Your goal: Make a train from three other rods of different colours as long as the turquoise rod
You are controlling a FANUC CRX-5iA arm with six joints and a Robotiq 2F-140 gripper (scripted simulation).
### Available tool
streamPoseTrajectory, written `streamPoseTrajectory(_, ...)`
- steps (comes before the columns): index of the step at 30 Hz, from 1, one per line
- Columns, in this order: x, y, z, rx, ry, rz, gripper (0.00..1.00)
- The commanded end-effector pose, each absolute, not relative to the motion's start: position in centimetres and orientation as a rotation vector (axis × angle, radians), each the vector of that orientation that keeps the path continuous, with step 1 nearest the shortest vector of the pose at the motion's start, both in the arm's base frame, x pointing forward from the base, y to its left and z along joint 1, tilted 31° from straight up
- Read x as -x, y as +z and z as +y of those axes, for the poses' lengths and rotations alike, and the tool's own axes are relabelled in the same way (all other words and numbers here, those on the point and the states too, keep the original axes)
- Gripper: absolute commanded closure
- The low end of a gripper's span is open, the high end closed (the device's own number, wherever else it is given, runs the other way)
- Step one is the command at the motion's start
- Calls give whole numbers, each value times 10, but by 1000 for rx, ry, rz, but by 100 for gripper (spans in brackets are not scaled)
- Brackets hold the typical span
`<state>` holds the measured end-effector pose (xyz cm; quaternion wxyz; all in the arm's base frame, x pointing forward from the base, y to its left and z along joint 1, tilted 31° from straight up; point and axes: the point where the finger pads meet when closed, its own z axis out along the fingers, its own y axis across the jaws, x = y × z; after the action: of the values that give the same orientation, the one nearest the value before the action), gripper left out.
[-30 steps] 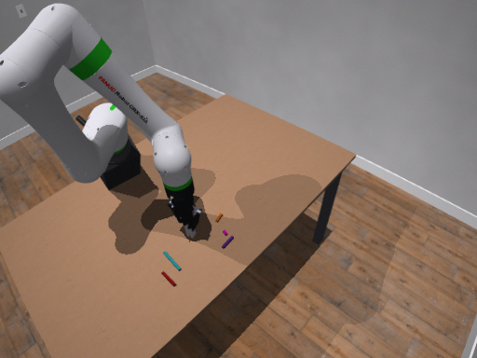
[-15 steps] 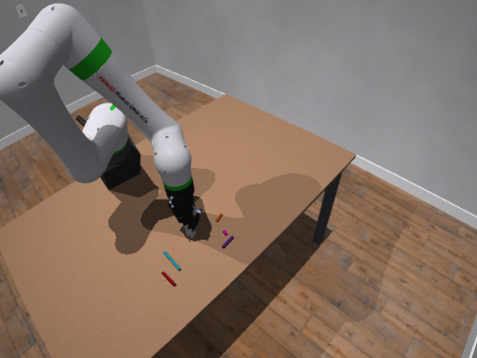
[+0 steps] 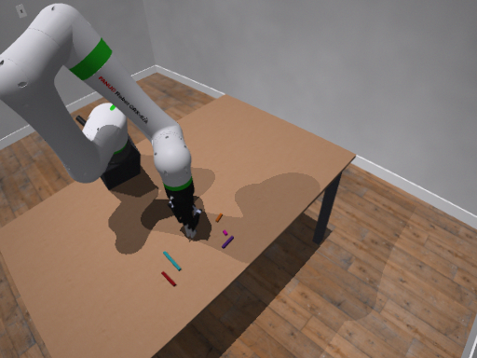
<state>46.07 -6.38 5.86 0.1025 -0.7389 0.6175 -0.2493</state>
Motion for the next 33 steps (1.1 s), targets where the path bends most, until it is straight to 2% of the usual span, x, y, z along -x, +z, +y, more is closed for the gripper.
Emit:
streamPoseTrajectory(1, -461, 58, -64, 2181, -736, 1823, 97)
streamPoseTrajectory(33, -467, 49, -66, 2181, -736, 1823, 97)
